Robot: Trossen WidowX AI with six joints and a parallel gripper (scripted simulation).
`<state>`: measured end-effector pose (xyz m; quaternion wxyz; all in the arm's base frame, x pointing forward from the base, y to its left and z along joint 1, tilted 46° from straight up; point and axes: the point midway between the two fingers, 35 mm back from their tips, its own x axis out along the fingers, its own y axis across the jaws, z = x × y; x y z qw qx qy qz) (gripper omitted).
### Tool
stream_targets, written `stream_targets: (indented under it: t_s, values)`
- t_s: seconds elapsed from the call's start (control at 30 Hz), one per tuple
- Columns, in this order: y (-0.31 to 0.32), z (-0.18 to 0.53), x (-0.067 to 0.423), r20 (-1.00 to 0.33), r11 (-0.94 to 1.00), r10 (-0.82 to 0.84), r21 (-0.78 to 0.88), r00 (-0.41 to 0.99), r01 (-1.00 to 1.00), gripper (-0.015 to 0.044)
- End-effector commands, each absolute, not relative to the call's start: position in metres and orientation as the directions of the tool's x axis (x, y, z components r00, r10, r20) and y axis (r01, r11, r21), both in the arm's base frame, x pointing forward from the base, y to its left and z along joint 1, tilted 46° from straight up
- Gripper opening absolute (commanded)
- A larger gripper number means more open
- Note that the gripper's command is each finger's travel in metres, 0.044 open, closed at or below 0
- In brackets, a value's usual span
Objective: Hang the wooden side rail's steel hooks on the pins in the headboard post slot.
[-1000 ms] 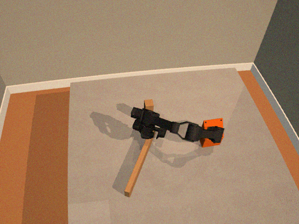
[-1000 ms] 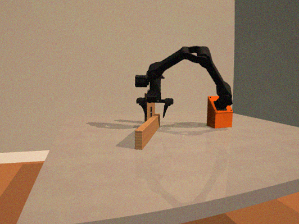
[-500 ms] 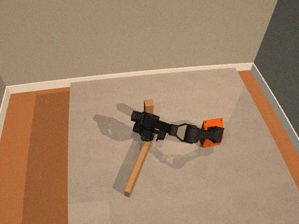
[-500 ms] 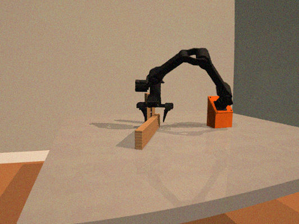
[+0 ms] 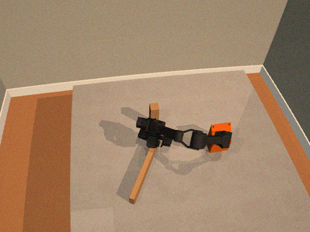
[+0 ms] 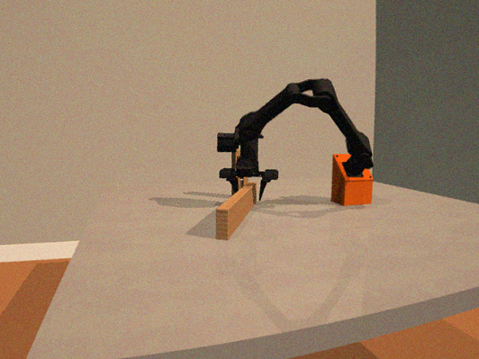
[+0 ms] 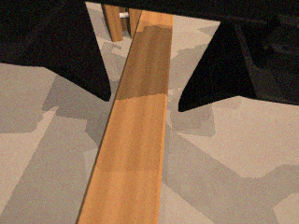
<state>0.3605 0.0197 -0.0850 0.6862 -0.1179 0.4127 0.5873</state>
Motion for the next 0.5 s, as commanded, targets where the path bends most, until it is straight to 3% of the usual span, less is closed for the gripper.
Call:
stream_targets:
  t_s: [0.0,0.17,0.37,0.47]
  values:
    - [0.0209,-0.0856,0.3596,-0.701,0.284,0.713,0.329,-0.031,-0.901,0.0256]
    - [0.0209,-0.0856,0.3596,-0.701,0.284,0.713,0.329,-0.031,-0.901,0.0125]
    - [0.0209,-0.0856,0.3596,-0.701,0.284,0.713,0.329,-0.031,-0.901,0.0085]
    - [0.0209,-0.0856,0.3596,-0.701,0.284,0.713,0.329,-0.031,-0.901,0.0006]
